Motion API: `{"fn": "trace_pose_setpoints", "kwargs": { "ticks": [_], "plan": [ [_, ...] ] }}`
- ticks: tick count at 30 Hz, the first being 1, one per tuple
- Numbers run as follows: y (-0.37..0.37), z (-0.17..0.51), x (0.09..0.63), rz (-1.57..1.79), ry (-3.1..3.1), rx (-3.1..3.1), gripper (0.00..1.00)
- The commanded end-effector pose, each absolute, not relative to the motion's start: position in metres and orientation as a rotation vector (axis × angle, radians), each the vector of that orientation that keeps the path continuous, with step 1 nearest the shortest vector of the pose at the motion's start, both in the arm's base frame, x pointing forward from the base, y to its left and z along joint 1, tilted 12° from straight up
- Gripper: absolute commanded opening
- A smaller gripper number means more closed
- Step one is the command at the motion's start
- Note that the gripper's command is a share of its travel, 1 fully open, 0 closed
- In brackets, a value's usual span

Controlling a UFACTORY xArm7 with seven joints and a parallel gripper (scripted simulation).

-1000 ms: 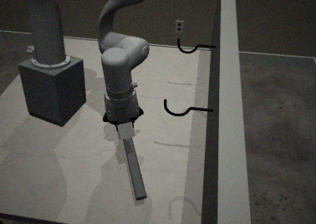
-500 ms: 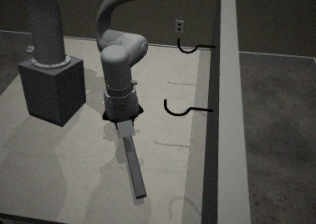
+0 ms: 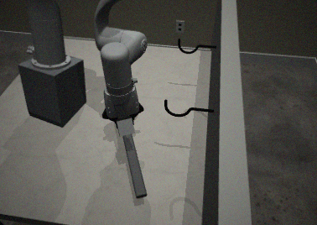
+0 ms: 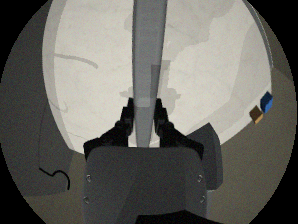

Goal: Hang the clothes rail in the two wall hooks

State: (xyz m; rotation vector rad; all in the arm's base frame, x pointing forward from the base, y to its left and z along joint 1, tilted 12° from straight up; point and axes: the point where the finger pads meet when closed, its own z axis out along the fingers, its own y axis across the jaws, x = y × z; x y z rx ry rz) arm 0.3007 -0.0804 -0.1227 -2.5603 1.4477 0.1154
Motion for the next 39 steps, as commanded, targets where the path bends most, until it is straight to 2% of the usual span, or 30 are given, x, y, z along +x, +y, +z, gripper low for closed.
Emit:
{"fn": "trace_pose_setpoints", "kwargs": {
  "ticks": [1, 39],
  "plan": [
    [-0.082, -0.119, 0.302, 0.112, 1.449, -2.56, 0.0],
    [-0.089, -0.088, 0.301, 0.112, 1.449, -2.56, 0.0]
  ]
}}
